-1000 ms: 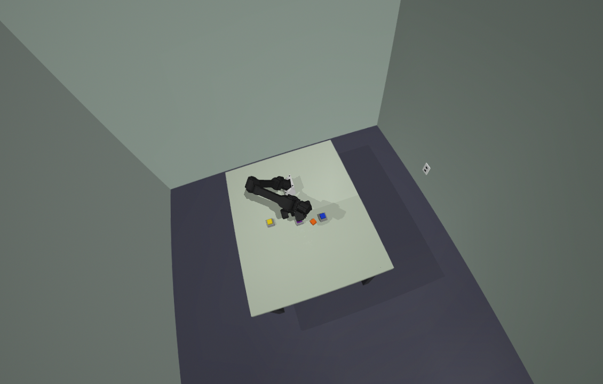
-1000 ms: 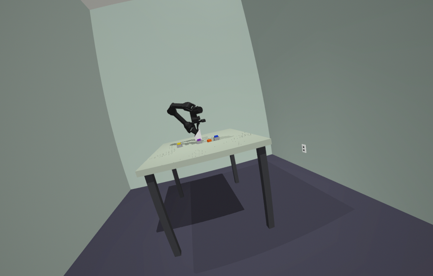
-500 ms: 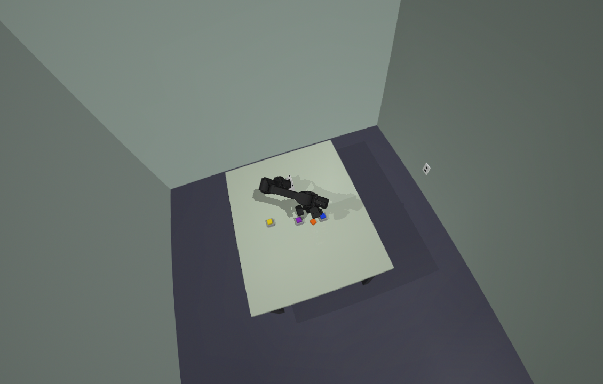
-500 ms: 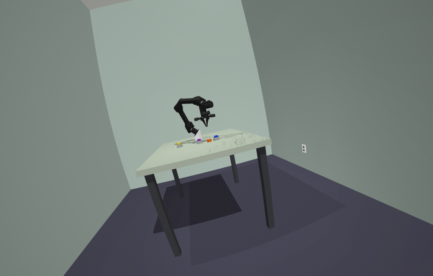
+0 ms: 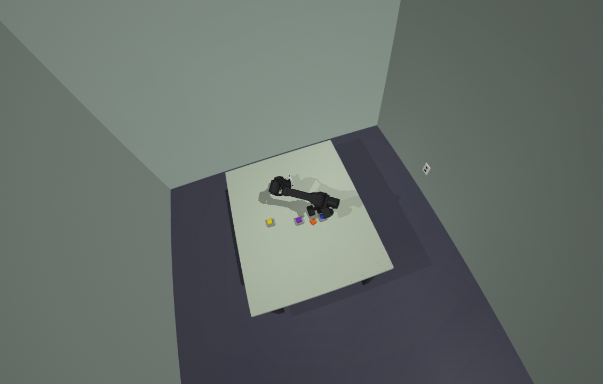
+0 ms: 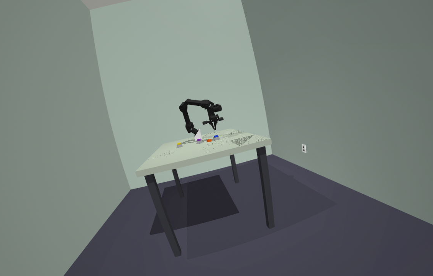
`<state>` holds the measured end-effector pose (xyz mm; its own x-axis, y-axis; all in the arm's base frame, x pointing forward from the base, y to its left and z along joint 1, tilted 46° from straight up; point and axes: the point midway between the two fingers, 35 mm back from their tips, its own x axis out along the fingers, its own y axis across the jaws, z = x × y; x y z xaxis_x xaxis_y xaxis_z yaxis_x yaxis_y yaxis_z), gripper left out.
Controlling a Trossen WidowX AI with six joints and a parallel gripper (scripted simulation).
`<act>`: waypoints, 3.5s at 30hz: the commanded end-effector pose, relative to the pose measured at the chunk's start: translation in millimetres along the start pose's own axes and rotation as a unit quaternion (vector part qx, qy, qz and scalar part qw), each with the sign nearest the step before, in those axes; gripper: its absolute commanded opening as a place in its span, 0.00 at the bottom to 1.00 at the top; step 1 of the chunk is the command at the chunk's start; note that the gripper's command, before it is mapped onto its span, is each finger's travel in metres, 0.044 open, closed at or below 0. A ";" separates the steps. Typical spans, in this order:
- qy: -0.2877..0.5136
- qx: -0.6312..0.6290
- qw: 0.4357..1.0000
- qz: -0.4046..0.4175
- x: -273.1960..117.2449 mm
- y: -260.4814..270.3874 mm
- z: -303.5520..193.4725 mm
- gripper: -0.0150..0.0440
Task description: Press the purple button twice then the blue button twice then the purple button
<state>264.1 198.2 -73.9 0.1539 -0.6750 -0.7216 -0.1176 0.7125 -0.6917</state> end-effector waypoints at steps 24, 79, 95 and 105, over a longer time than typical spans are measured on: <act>0.006 -0.004 1.000 -0.008 55.1 -2.1 -4.2 0.29; 0.006 -0.004 1.000 -0.008 55.1 -2.1 -4.2 0.29; 0.006 -0.004 1.000 -0.009 57.4 -2.3 -4.4 0.29; 0.005 -0.002 1.000 -0.006 53.3 -1.1 -3.8 0.29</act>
<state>269.0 159.0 -113.5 0.1454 -0.6860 -0.7129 -0.1200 0.7030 -0.7010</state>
